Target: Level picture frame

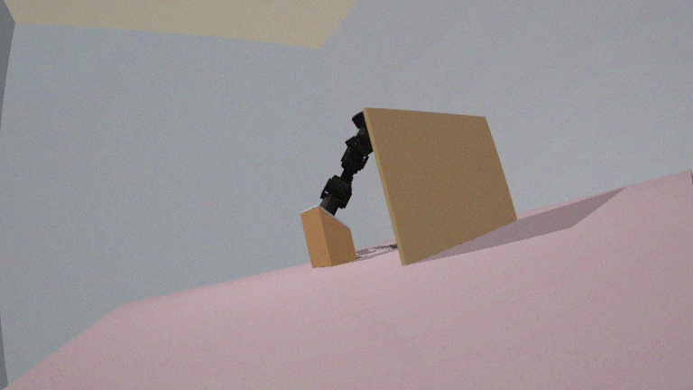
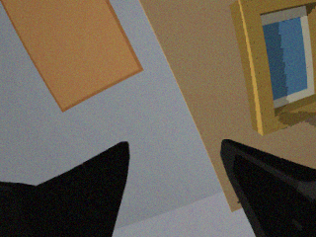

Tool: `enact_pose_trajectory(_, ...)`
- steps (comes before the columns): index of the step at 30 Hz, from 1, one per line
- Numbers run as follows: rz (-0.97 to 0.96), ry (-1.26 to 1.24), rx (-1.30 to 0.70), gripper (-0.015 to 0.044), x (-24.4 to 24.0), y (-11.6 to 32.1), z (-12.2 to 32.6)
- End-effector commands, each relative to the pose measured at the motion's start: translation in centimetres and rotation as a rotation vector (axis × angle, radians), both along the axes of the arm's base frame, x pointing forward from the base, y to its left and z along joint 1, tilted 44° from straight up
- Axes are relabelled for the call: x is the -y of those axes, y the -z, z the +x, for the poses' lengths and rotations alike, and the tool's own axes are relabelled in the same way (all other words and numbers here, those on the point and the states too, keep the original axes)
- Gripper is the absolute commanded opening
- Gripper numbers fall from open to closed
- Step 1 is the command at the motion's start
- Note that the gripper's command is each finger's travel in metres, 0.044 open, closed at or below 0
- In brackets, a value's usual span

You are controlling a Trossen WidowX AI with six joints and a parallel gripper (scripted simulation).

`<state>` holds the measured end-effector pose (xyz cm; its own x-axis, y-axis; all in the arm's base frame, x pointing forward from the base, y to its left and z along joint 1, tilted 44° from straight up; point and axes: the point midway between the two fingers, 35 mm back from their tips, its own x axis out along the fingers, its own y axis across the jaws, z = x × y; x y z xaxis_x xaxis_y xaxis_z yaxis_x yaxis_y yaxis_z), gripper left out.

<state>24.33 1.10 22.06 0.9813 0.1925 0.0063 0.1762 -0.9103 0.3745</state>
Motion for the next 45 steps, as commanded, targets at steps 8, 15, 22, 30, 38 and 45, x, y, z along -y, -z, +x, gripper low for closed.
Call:
enact_pose_trajectory(8, 0.005, -0.004, -0.001, 0.026, -0.06, -0.04, -0.02)
enact_pose_trajectory(15, 0.005, -0.004, -0.001, 0.026, -0.06, -0.04, -0.02)
enact_pose_trajectory(22, 0.005, -0.004, -0.001, 0.026, -0.06, -0.04, -0.02)
enact_pose_trajectory(30, 0.005, -0.004, -0.001, 0.026, -0.06, -0.04, -0.02)
enact_pose_trajectory(38, 0.005, -0.004, -0.001, 0.026, -0.06, -0.04, -0.02)
enact_pose_trajectory(45, -0.019, 0.0, 0.004, 0.026, -0.32, 0.18, 0.03)
